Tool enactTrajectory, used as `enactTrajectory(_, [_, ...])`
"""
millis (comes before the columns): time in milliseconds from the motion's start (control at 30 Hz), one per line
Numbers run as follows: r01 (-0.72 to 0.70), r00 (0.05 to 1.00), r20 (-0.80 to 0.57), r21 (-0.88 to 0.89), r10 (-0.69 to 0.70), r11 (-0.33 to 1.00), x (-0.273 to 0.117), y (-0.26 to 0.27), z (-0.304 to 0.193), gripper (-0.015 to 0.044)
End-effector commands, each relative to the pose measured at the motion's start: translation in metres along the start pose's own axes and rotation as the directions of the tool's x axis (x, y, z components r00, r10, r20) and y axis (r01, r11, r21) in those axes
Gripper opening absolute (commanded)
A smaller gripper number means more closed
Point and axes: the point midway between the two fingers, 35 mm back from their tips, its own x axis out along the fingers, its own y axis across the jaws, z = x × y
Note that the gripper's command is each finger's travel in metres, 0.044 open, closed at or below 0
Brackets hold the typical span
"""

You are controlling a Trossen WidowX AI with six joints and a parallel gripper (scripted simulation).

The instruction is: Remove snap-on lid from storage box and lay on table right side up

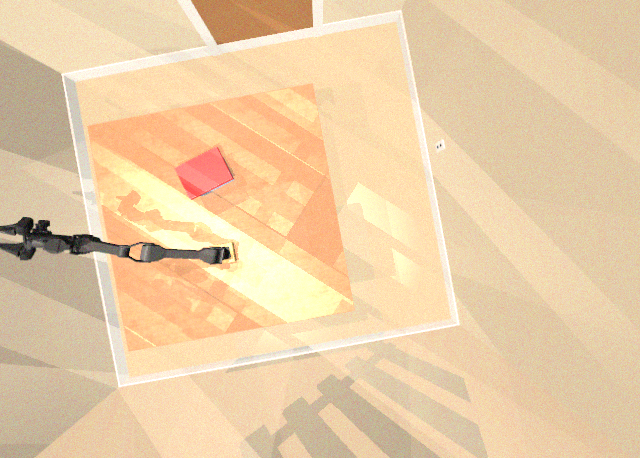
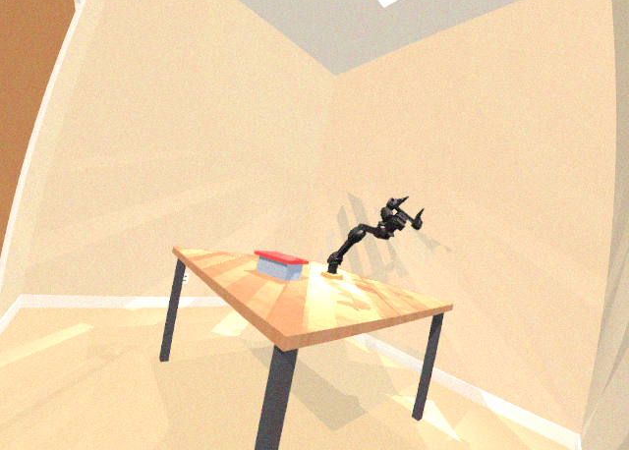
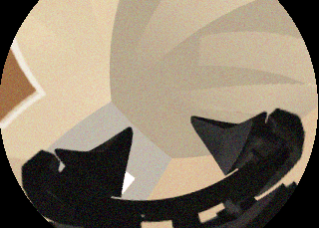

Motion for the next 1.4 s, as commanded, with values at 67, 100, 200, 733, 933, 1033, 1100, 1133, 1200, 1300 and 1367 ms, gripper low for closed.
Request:
enactTrajectory(67, [0.015,0.999,0.049,-0.060,-0.013,0.998,-0.002,0.018,0.016,0.0321])
enactTrajectory(100, [0.028,0.996,0.083,-0.099,-0.020,0.995,-0.004,0.031,0.027,0.0295])
enactTrajectory(200, [0.073,0.983,0.183,-0.211,-0.034,0.975,-0.015,0.071,0.056,0.0235])
enactTrajectory(733, [0.335,0.850,0.526,-0.514,-0.019,0.789,-0.108,0.226,0.129,0.0235])
enactTrajectory(933, [0.504,0.715,0.699,-0.534,0.019,0.678,-0.189,0.300,0.146,0.0235])
enactTrajectory(1033, [0.545,0.673,0.739,-0.522,0.029,0.657,-0.214,0.317,0.146,0.0235])
enactTrajectory(1100, [0.580,0.628,0.777,-0.499,0.038,0.644,-0.244,0.333,0.143,0.0235])
enactTrajectory(1133, [0.597,0.603,0.797,-0.485,0.042,0.639,-0.261,0.341,0.140,0.0235])
enactTrajectory(1200, [0.639,0.545,0.837,-0.455,0.053,0.620,-0.295,0.355,0.136,0.0235])
enactTrajectory(1300, [0.701,0.449,0.891,-0.400,0.069,0.590,-0.346,0.371,0.128,0.0235])
enactTrajectory(1367, [0.714,0.428,0.901,-0.386,0.072,0.584,-0.358,0.373,0.126,0.0235])
